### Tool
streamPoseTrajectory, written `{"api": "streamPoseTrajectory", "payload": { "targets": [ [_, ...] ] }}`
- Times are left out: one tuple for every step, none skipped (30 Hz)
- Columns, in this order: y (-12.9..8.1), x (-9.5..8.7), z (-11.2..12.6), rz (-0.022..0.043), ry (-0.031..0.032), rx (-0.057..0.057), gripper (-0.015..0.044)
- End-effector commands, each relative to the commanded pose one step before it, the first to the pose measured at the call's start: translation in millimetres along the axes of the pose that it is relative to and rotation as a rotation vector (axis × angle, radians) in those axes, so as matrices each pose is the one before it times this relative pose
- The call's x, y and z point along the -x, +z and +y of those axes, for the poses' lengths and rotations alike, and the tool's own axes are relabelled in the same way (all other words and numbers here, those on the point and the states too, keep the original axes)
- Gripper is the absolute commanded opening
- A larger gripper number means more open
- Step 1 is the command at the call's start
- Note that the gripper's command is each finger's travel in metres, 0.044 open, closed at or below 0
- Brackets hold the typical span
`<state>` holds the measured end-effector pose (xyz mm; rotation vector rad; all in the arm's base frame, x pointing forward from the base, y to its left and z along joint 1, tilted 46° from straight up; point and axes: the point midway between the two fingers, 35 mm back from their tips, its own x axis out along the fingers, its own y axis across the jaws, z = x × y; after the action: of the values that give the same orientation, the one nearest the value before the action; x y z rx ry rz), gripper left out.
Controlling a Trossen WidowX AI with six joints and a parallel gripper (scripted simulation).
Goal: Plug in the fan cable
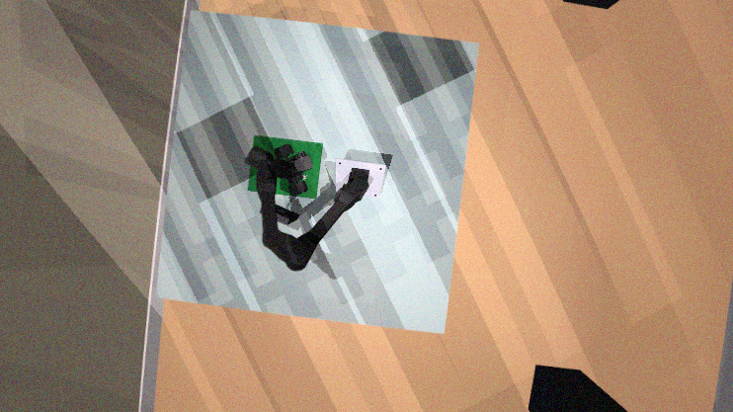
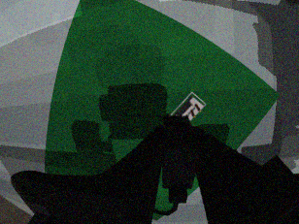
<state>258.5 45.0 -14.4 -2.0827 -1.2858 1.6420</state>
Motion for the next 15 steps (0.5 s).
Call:
{"api": "streamPoseTrajectory", "payload": {
  "targets": [
    [-2.4, 0.23, -5.08, 0.00166, -0.00251, -0.1324, 0.0],
    [-0.33, -0.03, -0.86, 0.00003, -0.0002, -0.0345, 0.0],
    [-0.29, -0.03, -0.87, 0.00003, -0.00021, -0.0345, 0.0],
    [-0.26, -0.04, -0.88, 0.00002, -0.00021, -0.0345, 0.0],
    [-0.23, -0.04, -0.89, 0.00001, -0.00022, -0.0345, 0.0],
    [-0.19, -0.04, -0.9, 0.0, -0.00022, -0.0345, 0.0],
    [-0.16, -0.04, -0.91, 0.0, -0.00023, -0.0345, 0.0],
    [-0.12, -0.04, -0.91, -0.00001, -0.00024, -0.0345, 0.0],
    [-0.09, -0.04, -0.92, -0.00002, -0.00024, -0.0345, 0.0],
    [-0.05, -0.04, -0.92, -0.00003, -0.00024, -0.0345, 0.0],
    [-0.02, -0.04, -0.92, -0.00004, -0.00025, -0.0345, 0.0],
    [0.02, -0.04, -0.92, -0.00005, -0.00025, -0.0345, 0.0],
    [0.05, -0.04, -0.92, -0.00006, -0.00026, -0.0345, 0.0],
    [0.02, -0.09, -0.26, -0.00002, -0.00007, -0.0096, 0.0],
    [0.06, -0.2, -0.55, -0.00004, -0.00016, -0.0203, 0.0]
  ]
}}
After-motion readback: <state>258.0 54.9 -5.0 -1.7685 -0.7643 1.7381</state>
